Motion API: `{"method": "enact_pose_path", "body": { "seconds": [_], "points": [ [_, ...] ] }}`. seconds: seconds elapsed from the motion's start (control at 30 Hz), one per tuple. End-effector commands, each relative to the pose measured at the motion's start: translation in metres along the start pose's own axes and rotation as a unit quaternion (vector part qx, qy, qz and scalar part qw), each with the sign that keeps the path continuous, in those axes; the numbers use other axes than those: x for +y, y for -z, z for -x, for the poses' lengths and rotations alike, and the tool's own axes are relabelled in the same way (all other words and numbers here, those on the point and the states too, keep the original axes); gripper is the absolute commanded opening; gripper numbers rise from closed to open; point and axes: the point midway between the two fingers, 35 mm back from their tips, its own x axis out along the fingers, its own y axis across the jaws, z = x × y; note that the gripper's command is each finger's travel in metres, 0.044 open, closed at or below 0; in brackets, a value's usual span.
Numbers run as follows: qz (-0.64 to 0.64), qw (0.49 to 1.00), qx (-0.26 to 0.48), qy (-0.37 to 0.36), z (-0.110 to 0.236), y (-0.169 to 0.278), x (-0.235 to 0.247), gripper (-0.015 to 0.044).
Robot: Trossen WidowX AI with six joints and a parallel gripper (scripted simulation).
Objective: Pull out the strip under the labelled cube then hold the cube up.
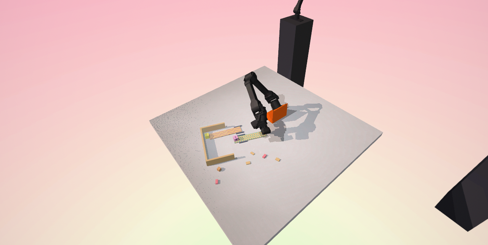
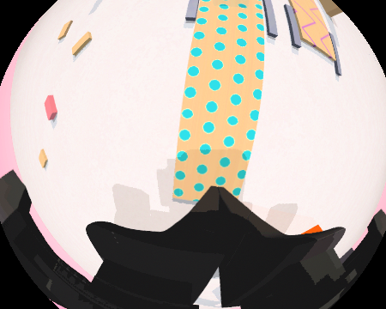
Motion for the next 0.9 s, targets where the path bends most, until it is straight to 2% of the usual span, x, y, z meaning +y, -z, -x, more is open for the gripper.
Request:
{"method": "enact_pose_path", "body": {
  "seconds": [0.0,0.07,0.27,0.63,0.87],
  "points": [
    [-0.008,1.0,0.0,-0.006,0.019,-0.004,0.003,0.0],
    [-0.008,1.0,0.0,-0.006,0.019,-0.004,0.003,0.0],
    [0.086,0.996,-0.001,-0.006,0.019,-0.028,0.002,0.0157],
    [0.086,0.996,-0.002,-0.006,0.024,-0.067,0.001,0.044],
    [0.085,0.996,-0.002,-0.005,0.028,-0.092,0.0,0.044]
  ]
}}
